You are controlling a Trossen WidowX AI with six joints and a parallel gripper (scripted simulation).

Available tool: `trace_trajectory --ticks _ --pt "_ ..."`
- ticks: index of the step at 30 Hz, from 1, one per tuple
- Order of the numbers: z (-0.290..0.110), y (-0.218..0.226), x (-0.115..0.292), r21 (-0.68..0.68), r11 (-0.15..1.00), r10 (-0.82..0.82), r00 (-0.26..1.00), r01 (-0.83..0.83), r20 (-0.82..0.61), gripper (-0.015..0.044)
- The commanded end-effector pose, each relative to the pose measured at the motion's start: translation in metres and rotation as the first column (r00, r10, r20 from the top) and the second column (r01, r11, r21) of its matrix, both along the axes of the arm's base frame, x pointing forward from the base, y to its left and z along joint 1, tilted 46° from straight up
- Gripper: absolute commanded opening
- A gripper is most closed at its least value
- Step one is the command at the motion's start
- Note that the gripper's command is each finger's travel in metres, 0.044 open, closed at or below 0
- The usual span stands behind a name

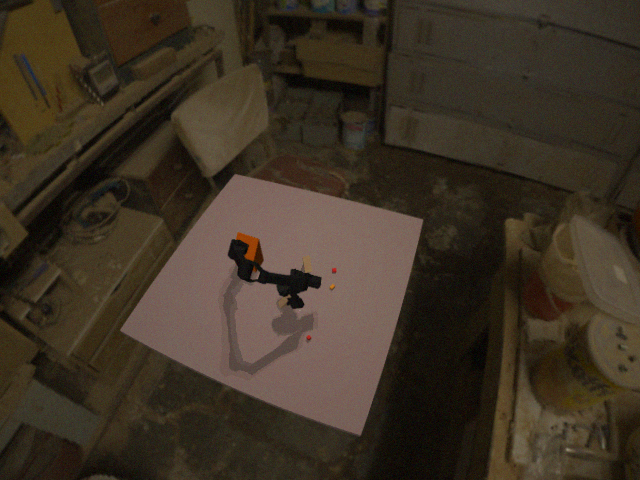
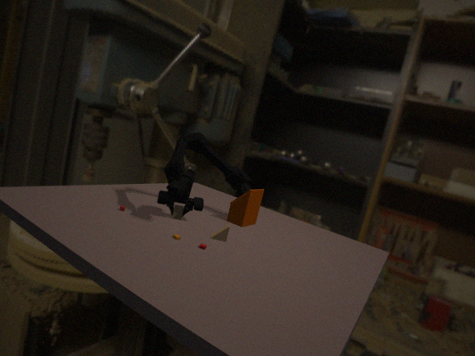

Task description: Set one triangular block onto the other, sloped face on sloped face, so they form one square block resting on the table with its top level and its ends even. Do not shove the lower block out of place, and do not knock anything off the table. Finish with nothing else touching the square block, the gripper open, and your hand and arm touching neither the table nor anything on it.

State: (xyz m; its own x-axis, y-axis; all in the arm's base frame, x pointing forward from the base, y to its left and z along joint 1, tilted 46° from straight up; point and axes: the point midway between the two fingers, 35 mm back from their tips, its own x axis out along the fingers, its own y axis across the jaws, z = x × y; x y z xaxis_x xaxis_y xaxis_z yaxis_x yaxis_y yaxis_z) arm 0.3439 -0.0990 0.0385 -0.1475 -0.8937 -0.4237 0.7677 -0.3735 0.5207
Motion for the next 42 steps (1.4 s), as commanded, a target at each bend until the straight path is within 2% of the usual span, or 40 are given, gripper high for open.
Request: trace_trajectory --ticks 1,4,8,14,26,36,42 --pt "0.0 -0.001 0.0 -0.002 1.0 0.004 1.0 -0.004 -0.005 0.0125" --pt "0.0 -0.001 0.0 -0.002 1.0 0.004 1.0 -0.004 -0.005 0.0105" --pt "0.0 0.0 0.0 -0.001 1.0 0.003 1.0 -0.003 -0.004 0.0" --pt "0.003 0.002 -0.001 0.023 1.0 0.016 1.0 -0.017 0.008 0.0" --pt "0.02 0.002 -0.013 0.251 0.949 0.16 0.977 -0.192 0.141 0.0" --pt "0.033 -0.003 -0.024 0.403 0.849 0.246 0.931 -0.342 0.271 0.0" --pt "0.041 -0.008 -0.031 0.486 0.752 0.287 0.885 -0.446 0.367 0.0"
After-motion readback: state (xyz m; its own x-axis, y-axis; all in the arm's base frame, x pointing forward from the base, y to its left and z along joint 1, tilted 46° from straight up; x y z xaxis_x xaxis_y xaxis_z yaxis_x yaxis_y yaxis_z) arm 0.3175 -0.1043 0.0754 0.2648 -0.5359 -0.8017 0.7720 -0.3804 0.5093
